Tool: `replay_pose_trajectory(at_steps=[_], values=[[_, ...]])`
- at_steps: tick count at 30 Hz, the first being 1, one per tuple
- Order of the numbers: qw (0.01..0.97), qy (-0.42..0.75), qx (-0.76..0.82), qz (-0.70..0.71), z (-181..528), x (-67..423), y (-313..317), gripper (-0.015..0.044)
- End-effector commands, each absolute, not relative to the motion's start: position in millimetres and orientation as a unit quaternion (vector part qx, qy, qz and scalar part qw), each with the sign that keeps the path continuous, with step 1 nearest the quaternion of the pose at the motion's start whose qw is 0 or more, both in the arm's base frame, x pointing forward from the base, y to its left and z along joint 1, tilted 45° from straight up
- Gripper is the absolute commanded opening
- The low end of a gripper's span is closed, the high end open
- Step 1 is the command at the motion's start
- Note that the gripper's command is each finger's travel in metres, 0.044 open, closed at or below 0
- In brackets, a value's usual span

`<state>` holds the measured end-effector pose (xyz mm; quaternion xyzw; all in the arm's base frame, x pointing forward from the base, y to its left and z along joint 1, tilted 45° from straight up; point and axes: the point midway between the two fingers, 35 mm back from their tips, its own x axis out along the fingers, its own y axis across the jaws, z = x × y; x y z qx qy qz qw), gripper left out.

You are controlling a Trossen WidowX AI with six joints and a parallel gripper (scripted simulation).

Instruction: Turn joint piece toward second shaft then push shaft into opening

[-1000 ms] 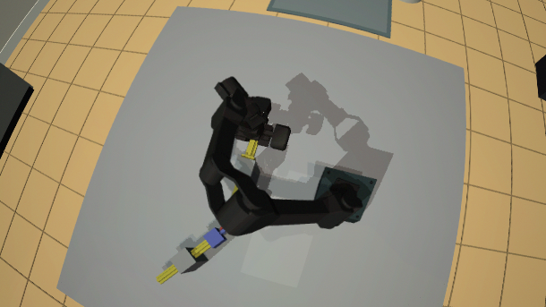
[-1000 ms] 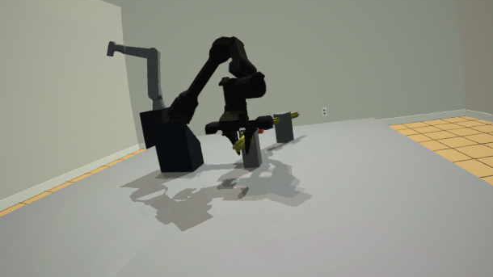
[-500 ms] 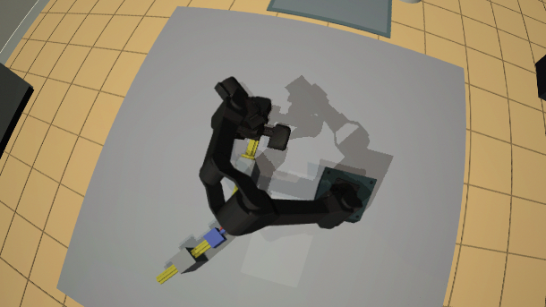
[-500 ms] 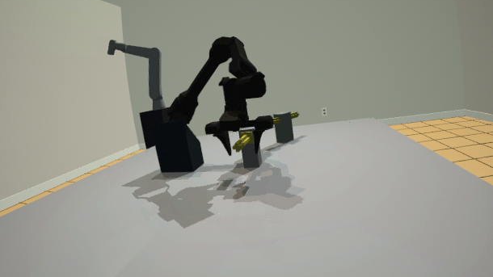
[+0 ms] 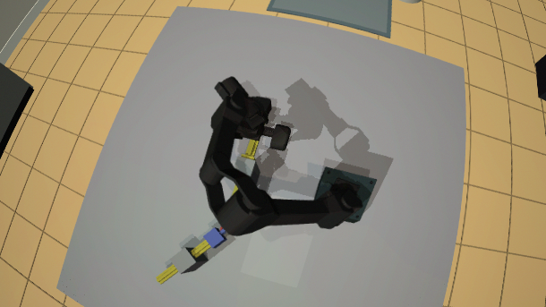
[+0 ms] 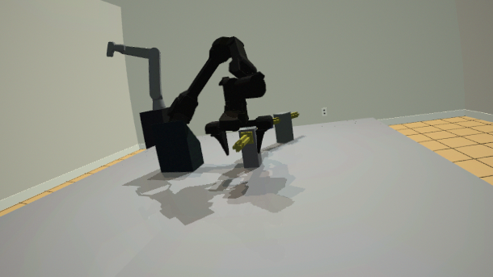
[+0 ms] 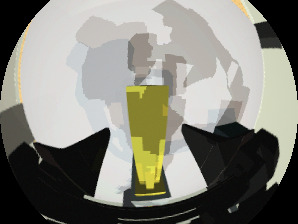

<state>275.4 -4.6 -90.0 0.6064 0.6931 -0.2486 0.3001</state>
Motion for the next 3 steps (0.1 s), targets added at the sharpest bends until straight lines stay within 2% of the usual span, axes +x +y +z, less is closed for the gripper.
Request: replay_pose_trajectory(at_steps=[1, 3], values=[[0.301, 0.692, 0.607, -0.247, -76.5, 277.7, -18.3, 0.044], [0.301, 0.692, 0.608, -0.247, -69.5, 278.1, -24.9, 0.044]])
